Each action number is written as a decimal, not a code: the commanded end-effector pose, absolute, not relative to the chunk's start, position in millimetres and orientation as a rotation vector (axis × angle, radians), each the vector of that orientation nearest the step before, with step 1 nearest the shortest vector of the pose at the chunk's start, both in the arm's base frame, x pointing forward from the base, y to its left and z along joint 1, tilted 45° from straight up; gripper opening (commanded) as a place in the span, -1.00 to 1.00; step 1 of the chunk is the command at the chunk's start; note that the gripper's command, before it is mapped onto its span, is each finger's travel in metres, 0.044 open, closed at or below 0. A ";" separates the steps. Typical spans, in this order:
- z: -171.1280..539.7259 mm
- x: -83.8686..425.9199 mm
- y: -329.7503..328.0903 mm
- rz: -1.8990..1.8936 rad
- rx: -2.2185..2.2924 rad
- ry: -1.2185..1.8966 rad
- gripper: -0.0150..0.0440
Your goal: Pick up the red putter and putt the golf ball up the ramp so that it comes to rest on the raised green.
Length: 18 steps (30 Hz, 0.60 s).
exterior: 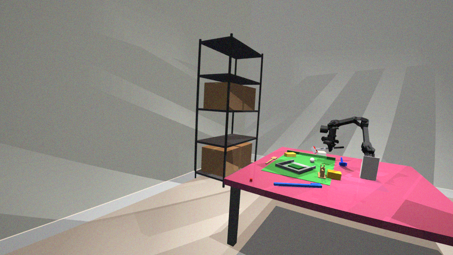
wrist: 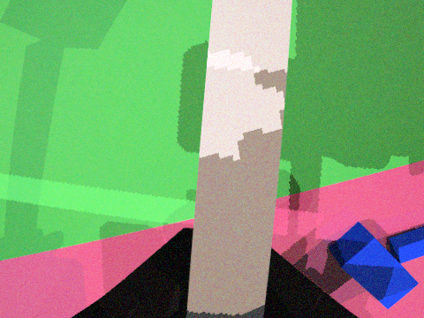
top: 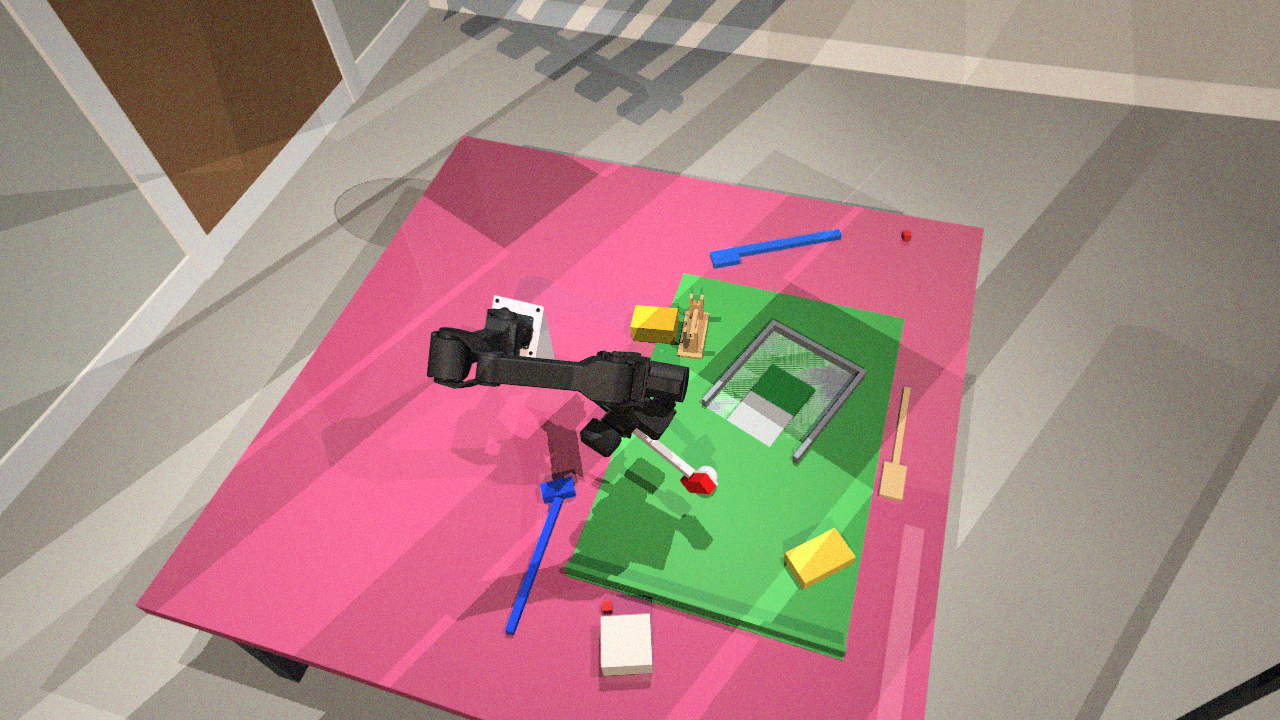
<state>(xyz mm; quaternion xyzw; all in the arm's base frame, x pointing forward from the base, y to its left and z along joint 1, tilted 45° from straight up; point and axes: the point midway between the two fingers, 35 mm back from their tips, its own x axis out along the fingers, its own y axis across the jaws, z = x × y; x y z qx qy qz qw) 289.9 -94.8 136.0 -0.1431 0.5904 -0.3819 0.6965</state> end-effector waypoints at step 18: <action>104.6 288.7 -130.7 -0.870 -0.312 1.306 -0.49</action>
